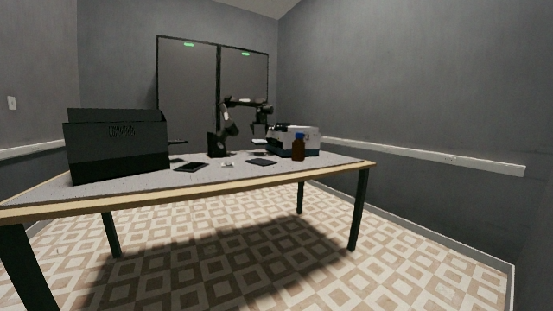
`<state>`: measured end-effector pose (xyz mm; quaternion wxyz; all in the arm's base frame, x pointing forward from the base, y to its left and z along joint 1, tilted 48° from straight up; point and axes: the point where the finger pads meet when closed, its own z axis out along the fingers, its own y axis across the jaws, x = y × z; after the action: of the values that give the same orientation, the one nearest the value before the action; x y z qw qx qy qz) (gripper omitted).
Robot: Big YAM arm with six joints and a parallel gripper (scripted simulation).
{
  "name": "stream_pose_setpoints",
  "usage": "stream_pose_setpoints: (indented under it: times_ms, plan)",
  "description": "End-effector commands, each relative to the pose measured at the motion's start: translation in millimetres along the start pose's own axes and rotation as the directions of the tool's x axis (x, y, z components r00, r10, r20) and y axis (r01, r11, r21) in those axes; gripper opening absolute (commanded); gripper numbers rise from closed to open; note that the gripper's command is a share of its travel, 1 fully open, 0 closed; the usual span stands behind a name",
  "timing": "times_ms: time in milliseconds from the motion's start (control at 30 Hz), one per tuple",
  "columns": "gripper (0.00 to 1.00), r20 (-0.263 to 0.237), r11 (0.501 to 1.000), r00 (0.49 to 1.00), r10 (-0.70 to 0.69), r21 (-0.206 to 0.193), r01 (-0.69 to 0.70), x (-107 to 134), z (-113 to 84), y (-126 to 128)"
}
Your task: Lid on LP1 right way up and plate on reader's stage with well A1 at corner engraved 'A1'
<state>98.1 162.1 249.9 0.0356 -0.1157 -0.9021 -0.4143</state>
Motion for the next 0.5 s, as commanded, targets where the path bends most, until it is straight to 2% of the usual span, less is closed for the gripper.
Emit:
stream_pose_setpoints:
  times_ms: [0, 100, 467]
  plan:
    - [1.0, 0.036, 0.999, 0.999, -0.036, -0.03, 0.037, 1, -13.0, 21]
    - [1.0, 0.03, 0.999, 0.999, -0.029, -0.035, 0.03, 1, -10.5, 19]
    - [1.0, 0.003, 1.0, 1.0, 0.017, 0.001, -0.017, -2, 3.2, 1]
